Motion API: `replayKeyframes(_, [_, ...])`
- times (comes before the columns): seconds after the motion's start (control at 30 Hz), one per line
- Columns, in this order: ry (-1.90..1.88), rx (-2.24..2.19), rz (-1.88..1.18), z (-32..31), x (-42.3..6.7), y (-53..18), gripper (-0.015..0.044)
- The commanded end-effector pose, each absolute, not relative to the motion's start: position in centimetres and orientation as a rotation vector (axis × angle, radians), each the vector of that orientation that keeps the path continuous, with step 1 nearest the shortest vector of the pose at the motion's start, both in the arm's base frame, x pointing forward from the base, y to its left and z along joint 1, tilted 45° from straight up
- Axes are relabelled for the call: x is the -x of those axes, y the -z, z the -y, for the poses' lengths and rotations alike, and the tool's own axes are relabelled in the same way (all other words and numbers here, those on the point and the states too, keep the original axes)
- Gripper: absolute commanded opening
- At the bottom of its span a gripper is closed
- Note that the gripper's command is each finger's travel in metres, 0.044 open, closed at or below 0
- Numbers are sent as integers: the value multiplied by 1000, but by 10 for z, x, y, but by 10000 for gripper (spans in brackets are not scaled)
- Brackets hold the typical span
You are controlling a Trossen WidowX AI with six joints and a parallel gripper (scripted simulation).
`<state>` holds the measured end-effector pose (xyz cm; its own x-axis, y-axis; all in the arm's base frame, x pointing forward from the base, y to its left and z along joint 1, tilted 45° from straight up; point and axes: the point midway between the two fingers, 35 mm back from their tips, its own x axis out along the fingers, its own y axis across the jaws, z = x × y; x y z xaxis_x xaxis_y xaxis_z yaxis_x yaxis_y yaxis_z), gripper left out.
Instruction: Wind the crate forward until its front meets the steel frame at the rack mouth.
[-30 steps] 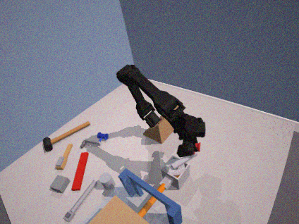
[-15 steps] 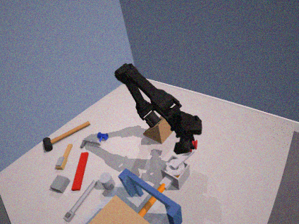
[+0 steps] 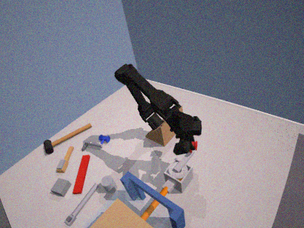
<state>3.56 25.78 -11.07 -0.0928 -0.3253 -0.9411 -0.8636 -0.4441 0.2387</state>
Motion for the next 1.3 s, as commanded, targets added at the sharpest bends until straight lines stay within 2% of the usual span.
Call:
replayKeyframes(0.0, [-1534,1763,-1321,-242,-41,102,0])
replayKeyframes(1.27, [-1530,1766,-1324,-207,-76,65,0])
